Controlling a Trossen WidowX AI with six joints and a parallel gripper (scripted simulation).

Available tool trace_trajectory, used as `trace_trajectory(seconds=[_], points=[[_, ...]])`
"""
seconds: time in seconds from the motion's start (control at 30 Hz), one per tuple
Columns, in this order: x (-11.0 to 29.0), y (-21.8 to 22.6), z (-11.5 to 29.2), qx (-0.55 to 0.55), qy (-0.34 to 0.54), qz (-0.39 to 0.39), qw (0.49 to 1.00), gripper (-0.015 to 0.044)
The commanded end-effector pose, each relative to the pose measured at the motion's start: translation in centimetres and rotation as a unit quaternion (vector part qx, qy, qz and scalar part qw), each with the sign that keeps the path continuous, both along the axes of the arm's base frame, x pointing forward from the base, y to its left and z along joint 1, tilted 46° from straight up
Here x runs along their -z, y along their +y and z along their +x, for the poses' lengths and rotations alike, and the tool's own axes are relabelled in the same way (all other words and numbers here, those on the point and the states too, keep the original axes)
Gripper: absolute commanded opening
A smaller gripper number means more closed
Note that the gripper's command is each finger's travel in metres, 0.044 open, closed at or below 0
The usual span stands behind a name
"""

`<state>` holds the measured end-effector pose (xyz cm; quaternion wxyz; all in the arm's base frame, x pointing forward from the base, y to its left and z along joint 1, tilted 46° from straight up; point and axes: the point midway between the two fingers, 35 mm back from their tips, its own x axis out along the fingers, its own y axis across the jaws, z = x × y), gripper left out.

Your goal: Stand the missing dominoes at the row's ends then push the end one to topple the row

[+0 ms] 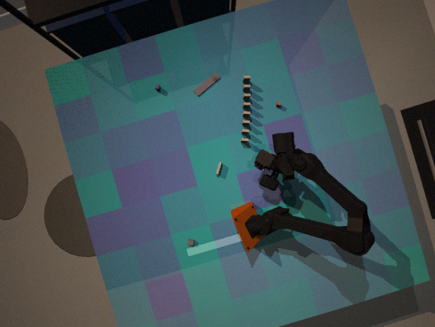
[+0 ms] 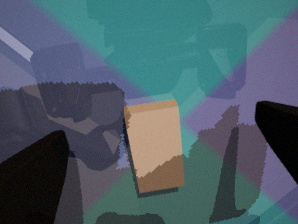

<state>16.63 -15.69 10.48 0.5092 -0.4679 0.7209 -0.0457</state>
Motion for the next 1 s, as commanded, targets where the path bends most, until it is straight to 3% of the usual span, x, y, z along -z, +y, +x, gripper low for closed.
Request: trace_trajectory(seconds=[0.0,0.37,0.77,0.97], points=[[0.81,-0.42,-0.31,0.0,0.007,0.003,1.0,0.044],[1.16,-0.79,-0.33,0.0,0.007,0.003,1.0,0.044],[1.16,-0.79,-0.33,0.0,0.007,0.003,1.0,0.0125],[1.16,-0.79,-0.33,0.0,0.007,0.003,1.0,0.0107]])
